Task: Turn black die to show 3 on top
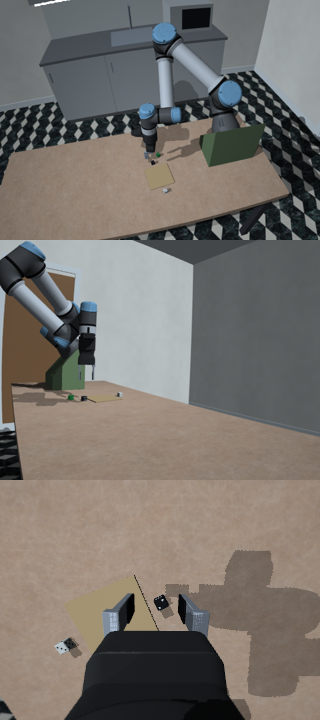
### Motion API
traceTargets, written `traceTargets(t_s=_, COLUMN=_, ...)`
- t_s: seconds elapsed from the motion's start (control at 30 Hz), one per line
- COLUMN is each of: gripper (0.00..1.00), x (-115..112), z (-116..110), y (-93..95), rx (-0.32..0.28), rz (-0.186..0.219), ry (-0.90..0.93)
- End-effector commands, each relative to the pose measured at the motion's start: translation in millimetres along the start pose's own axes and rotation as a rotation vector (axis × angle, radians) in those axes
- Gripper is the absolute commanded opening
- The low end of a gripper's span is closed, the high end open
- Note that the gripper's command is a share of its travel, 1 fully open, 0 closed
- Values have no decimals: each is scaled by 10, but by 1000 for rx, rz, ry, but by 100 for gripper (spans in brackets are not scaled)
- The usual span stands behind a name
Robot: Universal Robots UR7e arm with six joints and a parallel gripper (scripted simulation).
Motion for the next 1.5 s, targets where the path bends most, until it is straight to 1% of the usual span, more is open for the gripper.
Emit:
traceTargets(t_s=0.0, gripper=100, x=8, z=-2, y=19, rx=-5, rz=-8, ry=160)
traceTargets(t_s=0.13, gripper=100, x=22, z=-16, y=38, rx=-5, rz=-8, ry=279)
traceTargets(t_s=0.2, gripper=100, x=22, z=-16, y=38, rx=-5, rz=-8, ry=279)
traceTargets(t_s=0.47, gripper=100, x=54, z=-66, y=82, rx=-4, rz=-9, ry=565)
traceTargets(t_s=0.7, gripper=100, x=73, z=-113, y=114, rx=-3, rz=-9, ry=768)
traceTargets(t_s=0.77, gripper=100, x=73, z=-113, y=114, rx=-3, rz=-9, ry=768)
traceTargets(t_s=0.97, gripper=100, x=82, z=-150, y=134, rx=-3, rz=-9, ry=903)
traceTargets(t_s=1.17, gripper=100, x=87, z=-178, y=149, rx=-2, rz=-10, ry=999)
traceTargets(t_s=1.47, gripper=100, x=89, z=-199, y=159, rx=-2, rz=-10, ry=1067)
Point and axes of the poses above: the point where the finger pads meet when closed, its own y axis out along the fingers, its own x axis across the jaws, z = x × y, the point moved 10 cm from there along -y, back along the fingers, and after that the axes turned 9 degrees about y, right-handed, at the moved point
